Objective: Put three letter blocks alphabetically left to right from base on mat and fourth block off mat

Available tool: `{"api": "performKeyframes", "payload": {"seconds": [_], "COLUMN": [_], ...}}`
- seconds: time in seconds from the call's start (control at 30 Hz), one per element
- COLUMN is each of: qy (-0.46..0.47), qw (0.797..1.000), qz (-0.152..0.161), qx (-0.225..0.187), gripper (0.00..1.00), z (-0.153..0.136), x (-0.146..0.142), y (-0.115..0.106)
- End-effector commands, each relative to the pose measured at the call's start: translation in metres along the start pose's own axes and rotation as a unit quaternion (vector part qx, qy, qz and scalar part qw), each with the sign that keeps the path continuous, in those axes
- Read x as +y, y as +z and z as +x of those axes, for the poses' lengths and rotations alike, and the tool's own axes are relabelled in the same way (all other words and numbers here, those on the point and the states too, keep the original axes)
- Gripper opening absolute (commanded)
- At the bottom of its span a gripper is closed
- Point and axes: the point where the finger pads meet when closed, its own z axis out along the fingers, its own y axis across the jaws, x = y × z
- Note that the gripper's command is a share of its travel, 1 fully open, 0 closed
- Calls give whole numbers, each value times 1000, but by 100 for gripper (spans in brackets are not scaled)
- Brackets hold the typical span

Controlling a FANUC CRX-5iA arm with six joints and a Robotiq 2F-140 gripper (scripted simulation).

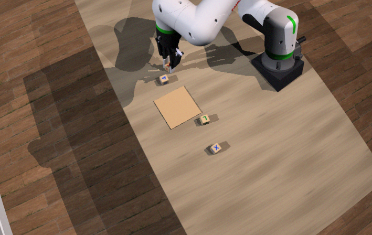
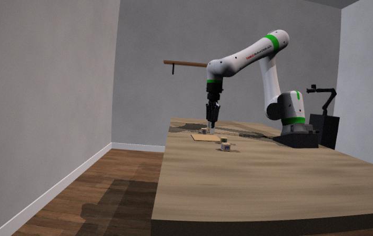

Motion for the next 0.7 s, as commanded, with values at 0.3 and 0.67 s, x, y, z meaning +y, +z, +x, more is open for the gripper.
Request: {"api": "performKeyframes", "payload": {"seconds": [0.3, 0.67], "qy": [0, 0], "qw": [1000, 1000], "qz": [0, 0], "qx": [0, 0], "gripper": [16, 16], "z": [0, 0], "x": [0, 0], "y": [-4, -72]}}
